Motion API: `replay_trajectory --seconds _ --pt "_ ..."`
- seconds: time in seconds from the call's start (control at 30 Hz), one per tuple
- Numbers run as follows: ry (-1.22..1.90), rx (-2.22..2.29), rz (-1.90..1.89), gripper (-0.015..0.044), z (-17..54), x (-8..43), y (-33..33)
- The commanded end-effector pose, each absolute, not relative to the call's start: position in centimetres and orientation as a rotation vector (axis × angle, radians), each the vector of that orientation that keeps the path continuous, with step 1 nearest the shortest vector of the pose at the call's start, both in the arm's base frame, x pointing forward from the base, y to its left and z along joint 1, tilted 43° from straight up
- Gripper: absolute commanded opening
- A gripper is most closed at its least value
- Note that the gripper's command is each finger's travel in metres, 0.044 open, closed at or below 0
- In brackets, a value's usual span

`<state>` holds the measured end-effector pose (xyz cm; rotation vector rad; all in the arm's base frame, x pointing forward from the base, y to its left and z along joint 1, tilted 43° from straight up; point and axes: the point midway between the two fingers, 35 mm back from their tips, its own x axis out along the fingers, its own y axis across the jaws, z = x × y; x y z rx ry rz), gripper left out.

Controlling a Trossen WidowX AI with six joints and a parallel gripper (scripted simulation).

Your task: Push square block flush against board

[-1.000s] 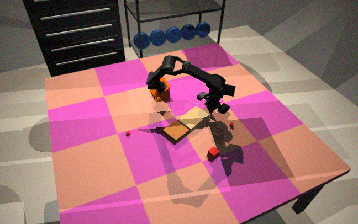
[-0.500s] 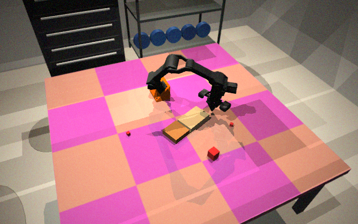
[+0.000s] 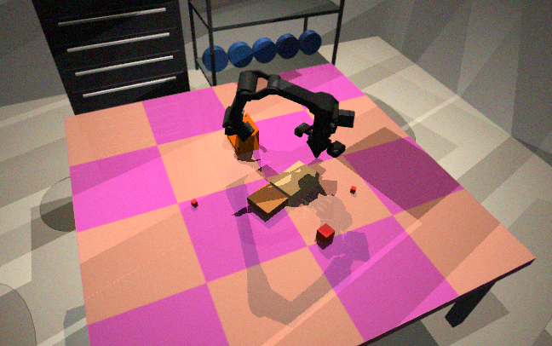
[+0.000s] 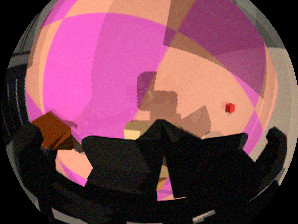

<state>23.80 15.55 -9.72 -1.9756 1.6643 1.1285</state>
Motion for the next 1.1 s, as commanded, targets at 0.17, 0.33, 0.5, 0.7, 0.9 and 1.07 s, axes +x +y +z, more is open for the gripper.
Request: replay_trajectory --seconds 0.17,0.33,0.5,0.7,0.9,1.07 --pt "1.663 -1.961 1.115 0.0 -13.1 23.4 11.5" --pt "1.664 -1.961 1.115 0.0 -13.3 23.4 11.3" --pt "1.663 -1.961 1.115 0.0 -13.1 23.5 11.1" --pt "1.663 -1.961 1.116 0.0 -12.8 23.7 10.8" --pt "1.662 -1.961 1.116 0.0 -12.5 23.9 10.5" --pt "1.662 -1.962 1.116 0.0 -12.2 24.1 10.2"
